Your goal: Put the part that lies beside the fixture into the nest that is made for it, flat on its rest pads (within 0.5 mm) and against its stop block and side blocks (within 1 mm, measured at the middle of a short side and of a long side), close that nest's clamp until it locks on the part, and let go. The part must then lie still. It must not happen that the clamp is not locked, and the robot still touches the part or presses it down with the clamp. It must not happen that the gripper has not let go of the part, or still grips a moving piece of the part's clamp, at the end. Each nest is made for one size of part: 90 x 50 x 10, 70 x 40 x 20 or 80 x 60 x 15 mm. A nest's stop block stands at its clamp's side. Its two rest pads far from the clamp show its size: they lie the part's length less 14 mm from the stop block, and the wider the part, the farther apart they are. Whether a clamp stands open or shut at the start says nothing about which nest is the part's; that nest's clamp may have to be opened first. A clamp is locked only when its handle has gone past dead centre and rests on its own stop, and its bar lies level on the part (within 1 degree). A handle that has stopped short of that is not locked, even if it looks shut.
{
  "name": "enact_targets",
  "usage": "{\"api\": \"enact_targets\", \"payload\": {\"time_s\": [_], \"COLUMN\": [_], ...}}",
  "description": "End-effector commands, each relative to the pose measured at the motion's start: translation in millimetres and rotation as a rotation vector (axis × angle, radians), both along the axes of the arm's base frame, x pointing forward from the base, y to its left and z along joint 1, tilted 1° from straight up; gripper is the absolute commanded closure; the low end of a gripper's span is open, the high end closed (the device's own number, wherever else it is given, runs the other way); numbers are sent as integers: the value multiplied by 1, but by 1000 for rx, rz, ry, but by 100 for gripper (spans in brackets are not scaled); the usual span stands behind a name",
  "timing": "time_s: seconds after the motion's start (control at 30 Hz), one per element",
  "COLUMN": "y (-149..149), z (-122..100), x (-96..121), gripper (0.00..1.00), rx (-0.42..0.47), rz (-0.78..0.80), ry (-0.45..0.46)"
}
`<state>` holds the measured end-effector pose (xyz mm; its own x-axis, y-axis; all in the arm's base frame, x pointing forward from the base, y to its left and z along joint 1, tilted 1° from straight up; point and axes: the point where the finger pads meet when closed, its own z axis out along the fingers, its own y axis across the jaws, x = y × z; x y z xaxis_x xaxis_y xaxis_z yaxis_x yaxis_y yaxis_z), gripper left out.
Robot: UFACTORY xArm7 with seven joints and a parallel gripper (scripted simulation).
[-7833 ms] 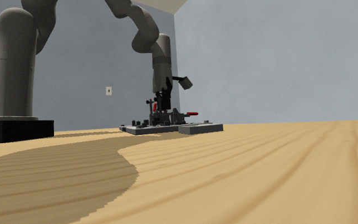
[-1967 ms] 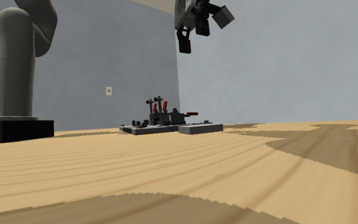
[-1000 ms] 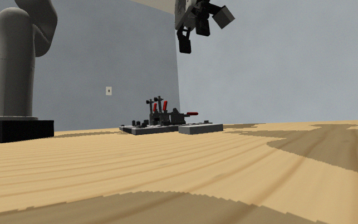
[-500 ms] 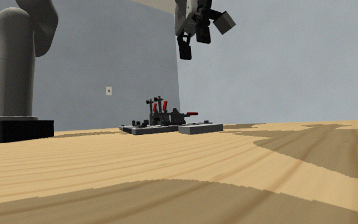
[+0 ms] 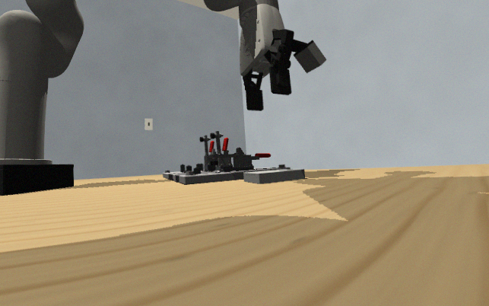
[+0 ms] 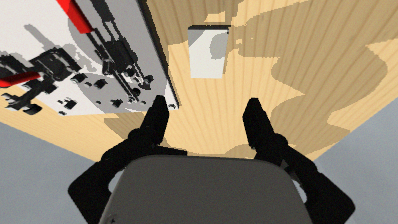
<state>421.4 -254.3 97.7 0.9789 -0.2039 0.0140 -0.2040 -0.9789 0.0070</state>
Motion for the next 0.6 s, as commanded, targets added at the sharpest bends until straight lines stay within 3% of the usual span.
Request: {"api": "enact_targets", "payload": {"time_s": [0.0, 0.37, 0.57], "y": [-2, -2, -2], "z": [-11, -61, -73], "x": [3, 4, 4], "gripper": [0, 0, 0], "rx": [-3, -3, -3], "rz": [0, 0, 0], "ry": [-8, -8, -8]}}
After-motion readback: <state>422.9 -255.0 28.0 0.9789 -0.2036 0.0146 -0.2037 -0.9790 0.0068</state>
